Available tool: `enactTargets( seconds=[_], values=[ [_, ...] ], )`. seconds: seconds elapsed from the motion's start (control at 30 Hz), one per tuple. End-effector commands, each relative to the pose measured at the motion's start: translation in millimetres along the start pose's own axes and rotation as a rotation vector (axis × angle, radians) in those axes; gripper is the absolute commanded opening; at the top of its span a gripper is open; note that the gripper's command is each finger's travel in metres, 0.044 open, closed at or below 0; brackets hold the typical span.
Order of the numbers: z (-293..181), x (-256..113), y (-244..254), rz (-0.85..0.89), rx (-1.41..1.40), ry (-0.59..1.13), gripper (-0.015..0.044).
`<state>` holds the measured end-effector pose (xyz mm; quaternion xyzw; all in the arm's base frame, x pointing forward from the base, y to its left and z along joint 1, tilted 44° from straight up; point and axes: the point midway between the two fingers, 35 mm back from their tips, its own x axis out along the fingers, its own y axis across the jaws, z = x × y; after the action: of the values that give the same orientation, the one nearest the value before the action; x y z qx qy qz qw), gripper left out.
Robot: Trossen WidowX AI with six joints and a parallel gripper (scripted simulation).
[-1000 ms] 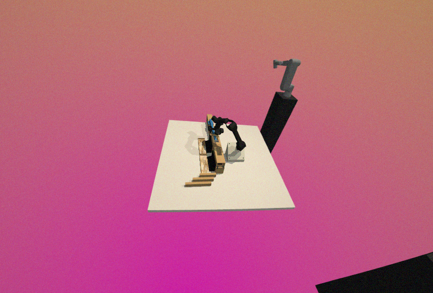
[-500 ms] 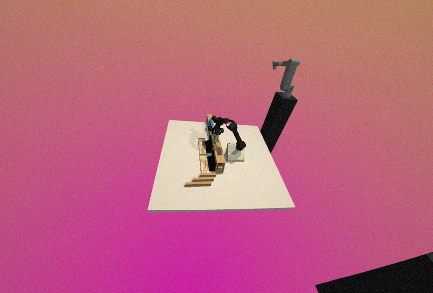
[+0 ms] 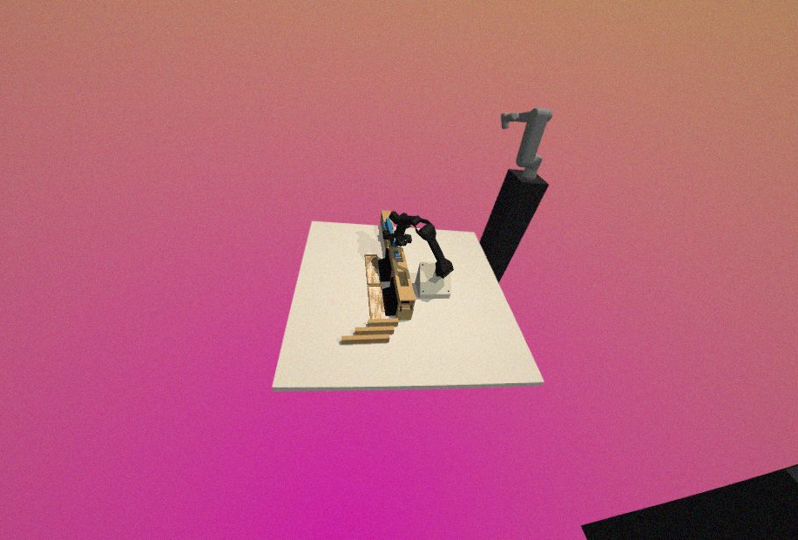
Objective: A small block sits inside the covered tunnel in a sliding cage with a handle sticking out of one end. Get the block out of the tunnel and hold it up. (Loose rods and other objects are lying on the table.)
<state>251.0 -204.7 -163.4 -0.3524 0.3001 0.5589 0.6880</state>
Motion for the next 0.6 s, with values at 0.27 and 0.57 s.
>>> enactTargets(
  seconds=[0.27,0.57],
  values=[
    [-43.6,11.4,1.8,-0.015,-0.002,0.036,0.0],
    [-43.6,11.4,1.8,-0.015,-0.002,0.036,0.0]
  ],
)
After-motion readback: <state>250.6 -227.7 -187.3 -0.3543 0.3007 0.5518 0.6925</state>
